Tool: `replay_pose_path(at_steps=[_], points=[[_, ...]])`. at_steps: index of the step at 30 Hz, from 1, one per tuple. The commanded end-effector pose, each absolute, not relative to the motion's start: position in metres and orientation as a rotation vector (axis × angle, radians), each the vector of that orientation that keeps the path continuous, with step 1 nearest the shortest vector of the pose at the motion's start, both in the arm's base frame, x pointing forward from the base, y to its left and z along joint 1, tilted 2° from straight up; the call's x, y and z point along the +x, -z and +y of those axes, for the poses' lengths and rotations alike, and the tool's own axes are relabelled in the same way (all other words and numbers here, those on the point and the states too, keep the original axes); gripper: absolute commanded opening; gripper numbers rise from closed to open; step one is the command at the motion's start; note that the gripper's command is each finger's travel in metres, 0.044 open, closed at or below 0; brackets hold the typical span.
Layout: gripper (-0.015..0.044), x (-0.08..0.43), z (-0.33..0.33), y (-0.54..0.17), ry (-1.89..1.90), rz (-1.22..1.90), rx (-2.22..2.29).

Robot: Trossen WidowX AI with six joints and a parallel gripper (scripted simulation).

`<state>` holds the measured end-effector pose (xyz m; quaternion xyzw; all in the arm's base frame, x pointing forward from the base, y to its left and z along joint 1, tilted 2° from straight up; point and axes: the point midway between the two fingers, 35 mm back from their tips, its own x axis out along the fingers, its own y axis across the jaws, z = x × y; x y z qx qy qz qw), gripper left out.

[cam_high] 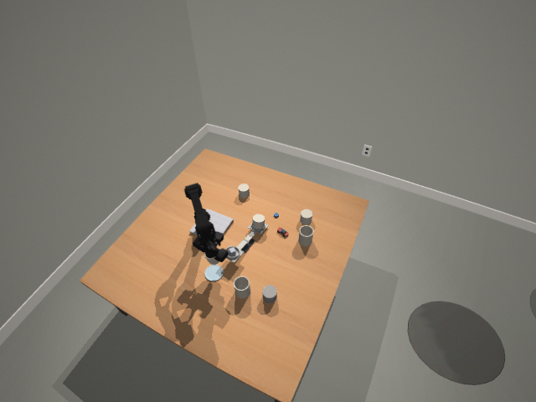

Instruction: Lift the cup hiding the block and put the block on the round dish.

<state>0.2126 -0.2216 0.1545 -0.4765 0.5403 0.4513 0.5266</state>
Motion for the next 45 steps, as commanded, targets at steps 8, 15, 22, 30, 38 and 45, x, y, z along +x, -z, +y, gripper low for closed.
replay_pose_path(at_steps=[8,15,22,30,38,45], points=[[0.0000,0.142,-0.271,-0.122,-1.073,1.295,-1.150],[0.0000,0.107,-0.284,-0.107,-1.072,1.300,-1.151],[0.0000,0.108,-0.286,-0.086,-1.072,1.300,-1.151],[0.0000,0.107,-0.287,-0.067,-1.072,1.300,-1.151],[0.0000,0.108,-0.287,-0.056,-1.072,1.300,-1.151],[0.0079,0.107,-0.287,-0.054,-1.071,1.304,-1.146]])
